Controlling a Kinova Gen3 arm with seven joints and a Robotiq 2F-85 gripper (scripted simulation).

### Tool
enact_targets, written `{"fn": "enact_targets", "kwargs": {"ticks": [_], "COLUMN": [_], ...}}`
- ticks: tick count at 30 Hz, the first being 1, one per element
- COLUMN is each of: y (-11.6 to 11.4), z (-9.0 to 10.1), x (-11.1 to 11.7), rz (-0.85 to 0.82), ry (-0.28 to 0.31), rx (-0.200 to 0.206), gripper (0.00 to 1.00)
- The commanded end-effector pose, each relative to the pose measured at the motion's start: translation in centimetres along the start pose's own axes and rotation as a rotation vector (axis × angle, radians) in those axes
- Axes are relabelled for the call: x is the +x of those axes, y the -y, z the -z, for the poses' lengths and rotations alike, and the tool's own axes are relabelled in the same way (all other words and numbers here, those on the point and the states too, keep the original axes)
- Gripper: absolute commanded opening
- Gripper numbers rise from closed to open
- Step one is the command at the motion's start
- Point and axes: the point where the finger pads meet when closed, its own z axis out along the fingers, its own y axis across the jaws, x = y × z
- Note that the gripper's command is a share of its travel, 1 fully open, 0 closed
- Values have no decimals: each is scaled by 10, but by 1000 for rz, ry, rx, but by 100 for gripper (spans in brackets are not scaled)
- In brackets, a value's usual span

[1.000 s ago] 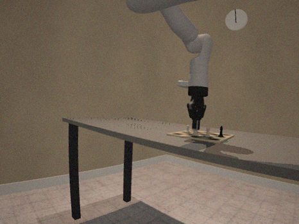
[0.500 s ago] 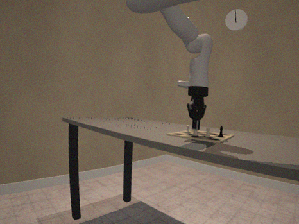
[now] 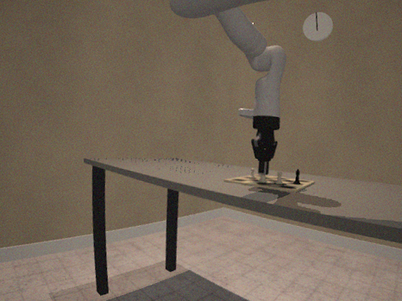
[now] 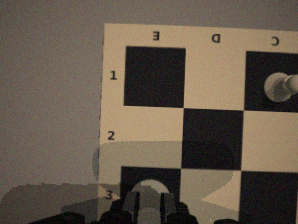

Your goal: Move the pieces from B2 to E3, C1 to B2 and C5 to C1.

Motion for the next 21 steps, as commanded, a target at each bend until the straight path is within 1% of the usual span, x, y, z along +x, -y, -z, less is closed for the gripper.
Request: {"fn": "enact_targets", "kwargs": {"ticks": [1,21], "y": [0,0], "z": [1,-3], "x": [1,1], "rz": [0,0], "ry": [-2,-2], "rx": [-1,-1], "gripper": [0,0]}}
